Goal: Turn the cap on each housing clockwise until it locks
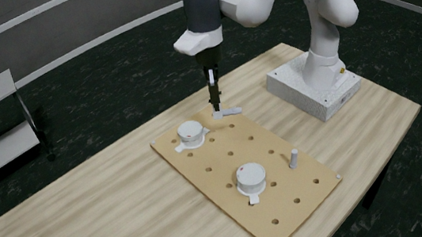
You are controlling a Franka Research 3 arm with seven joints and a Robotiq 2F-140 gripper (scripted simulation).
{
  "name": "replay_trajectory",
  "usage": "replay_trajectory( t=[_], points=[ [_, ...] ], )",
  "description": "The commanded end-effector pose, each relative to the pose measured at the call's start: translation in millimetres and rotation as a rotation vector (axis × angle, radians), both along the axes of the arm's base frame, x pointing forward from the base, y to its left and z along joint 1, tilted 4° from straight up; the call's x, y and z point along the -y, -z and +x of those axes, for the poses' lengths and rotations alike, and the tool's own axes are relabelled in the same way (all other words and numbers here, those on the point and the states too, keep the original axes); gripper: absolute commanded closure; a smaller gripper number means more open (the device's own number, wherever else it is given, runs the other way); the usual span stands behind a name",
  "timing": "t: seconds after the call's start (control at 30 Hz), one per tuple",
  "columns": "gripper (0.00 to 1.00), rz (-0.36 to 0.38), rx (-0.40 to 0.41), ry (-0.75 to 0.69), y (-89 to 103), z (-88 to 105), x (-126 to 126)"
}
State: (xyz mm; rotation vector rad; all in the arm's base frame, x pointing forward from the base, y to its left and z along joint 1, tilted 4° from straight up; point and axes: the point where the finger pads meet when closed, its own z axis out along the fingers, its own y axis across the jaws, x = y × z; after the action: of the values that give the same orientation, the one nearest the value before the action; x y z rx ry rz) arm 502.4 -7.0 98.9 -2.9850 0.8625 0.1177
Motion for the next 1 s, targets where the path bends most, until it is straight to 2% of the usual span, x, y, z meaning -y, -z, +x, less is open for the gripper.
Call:
replay_trajectory(
  t=[0.0, 0.37, 0.57, 0.8, 0.97],
  points=[
    [0.90, -0.026, -0.006, 0.162, -2.2, 1.3, -1.3],
    [0.90, -0.031, -0.007, 0.225, -2.1, 1.3, -1.1],
    [0.90, -0.065, 0.016, 0.229, -1.2, 1.0, 2.2],
    [0.90, -0.183, 0.141, 0.234, -0.6, 1.5, 7.1],
    [0.90, -0.225, 0.224, 0.225, -1.9, 1.6, 1.1]
  ],
)
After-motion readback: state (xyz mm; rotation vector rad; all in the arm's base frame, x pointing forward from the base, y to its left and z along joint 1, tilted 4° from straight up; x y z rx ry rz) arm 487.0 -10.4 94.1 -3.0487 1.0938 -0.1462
